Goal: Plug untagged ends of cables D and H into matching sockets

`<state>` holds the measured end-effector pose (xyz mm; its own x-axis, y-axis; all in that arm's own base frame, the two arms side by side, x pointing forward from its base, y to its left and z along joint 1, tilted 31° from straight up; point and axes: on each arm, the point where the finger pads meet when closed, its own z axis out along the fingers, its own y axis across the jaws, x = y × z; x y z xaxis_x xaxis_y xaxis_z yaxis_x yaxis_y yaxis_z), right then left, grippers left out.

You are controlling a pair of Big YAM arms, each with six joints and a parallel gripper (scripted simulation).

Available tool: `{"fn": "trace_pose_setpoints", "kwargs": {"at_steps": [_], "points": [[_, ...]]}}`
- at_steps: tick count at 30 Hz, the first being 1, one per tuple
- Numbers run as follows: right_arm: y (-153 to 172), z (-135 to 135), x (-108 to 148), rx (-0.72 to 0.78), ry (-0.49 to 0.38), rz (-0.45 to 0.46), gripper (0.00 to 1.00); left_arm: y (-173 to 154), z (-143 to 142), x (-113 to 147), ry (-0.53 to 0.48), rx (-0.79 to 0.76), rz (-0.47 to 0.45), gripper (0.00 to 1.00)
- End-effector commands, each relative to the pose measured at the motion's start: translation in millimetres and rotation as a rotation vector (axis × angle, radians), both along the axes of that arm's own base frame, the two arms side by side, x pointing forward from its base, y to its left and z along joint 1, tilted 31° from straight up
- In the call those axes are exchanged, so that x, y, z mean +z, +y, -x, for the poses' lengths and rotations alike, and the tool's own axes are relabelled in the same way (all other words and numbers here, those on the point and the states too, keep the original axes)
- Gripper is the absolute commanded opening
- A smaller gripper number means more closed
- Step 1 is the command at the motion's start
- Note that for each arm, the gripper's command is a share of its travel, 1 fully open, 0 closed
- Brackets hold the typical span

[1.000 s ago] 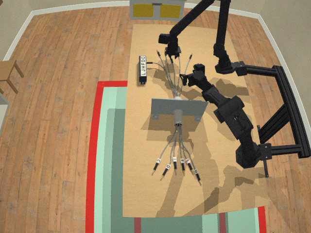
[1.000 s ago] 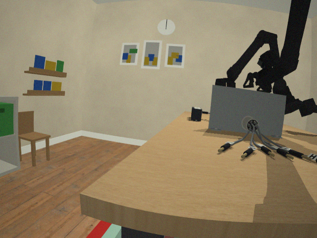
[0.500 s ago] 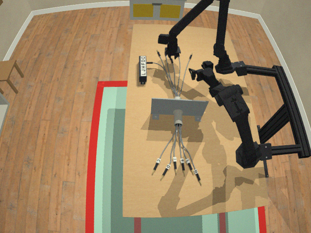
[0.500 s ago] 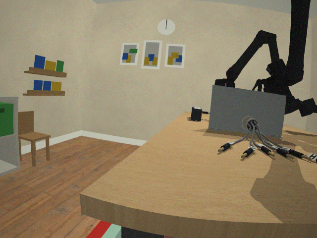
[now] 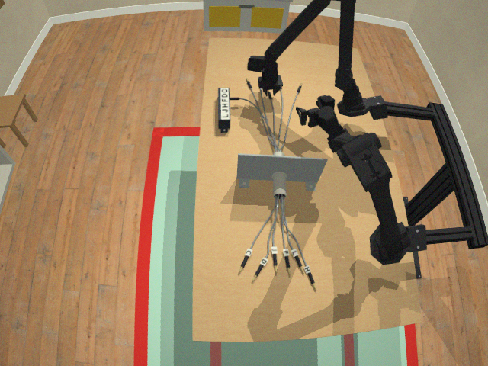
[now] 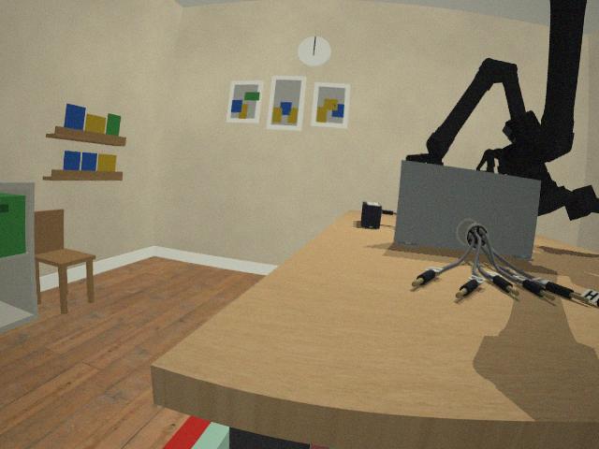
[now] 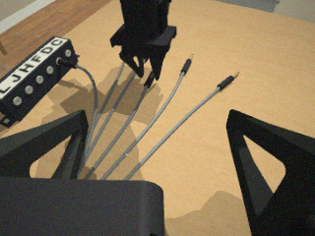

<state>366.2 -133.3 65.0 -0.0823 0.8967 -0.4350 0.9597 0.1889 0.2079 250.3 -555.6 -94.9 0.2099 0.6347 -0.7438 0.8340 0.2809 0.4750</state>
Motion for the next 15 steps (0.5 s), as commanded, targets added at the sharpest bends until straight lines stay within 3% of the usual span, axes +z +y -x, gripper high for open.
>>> {"fn": "trace_pose_setpoints", "kwargs": {"at_steps": [1, 10, 11, 15], "points": [[-8.6, -4.1, -5.0, -0.005, 0.004, 0.002, 0.35, -10.0, -11.4, 12.2, -0.008, 0.016, 0.043, 1.0], [-10.3, -4.3, -9.3, -0.008, 0.007, 0.001, 0.35, -10.0, -11.4, 12.2, -0.008, 0.016, 0.043, 1.0], [-10.3, -4.3, -9.3, -0.008, 0.007, 0.001, 0.26, -10.0, -11.4, 12.2, -0.008, 0.016, 0.043, 1.0], [-10.3, -4.3, -9.3, -0.008, 0.007, 0.001, 0.22, -10.0, -11.4, 12.2, -0.008, 0.016, 0.043, 1.0]]}}
